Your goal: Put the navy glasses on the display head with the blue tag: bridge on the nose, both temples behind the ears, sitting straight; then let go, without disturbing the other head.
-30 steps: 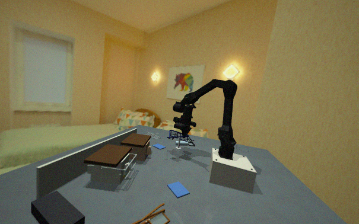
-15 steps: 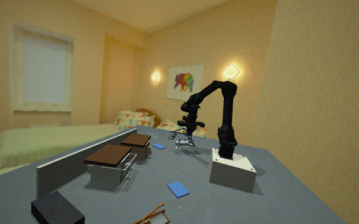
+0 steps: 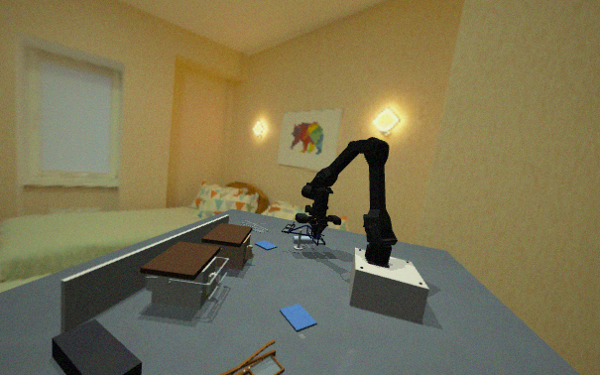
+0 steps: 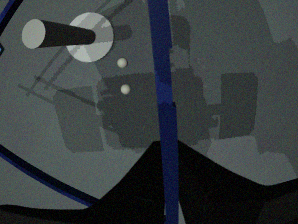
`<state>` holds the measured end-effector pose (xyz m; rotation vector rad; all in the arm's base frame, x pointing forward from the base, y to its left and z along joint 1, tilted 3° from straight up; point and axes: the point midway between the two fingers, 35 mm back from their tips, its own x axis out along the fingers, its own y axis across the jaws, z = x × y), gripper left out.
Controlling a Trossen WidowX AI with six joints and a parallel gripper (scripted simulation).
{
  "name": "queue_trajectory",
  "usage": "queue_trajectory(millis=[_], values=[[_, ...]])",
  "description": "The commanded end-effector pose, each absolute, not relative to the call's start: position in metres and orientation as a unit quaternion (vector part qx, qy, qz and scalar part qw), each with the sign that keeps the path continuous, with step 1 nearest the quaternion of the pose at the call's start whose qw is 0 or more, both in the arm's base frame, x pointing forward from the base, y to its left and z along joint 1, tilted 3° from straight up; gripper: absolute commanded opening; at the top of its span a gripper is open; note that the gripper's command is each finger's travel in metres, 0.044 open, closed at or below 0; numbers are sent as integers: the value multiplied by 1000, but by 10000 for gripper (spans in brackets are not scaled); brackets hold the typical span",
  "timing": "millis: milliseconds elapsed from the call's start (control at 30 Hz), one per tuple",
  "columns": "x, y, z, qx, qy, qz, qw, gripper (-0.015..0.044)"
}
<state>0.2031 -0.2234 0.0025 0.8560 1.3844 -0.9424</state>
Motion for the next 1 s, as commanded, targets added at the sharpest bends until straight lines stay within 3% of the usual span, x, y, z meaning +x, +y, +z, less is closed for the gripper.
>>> queue_trajectory(millis=[0, 967], values=[[202, -224, -8, 367, 593, -407, 591, 0], [186, -216, -8, 367, 593, -407, 590, 0]])
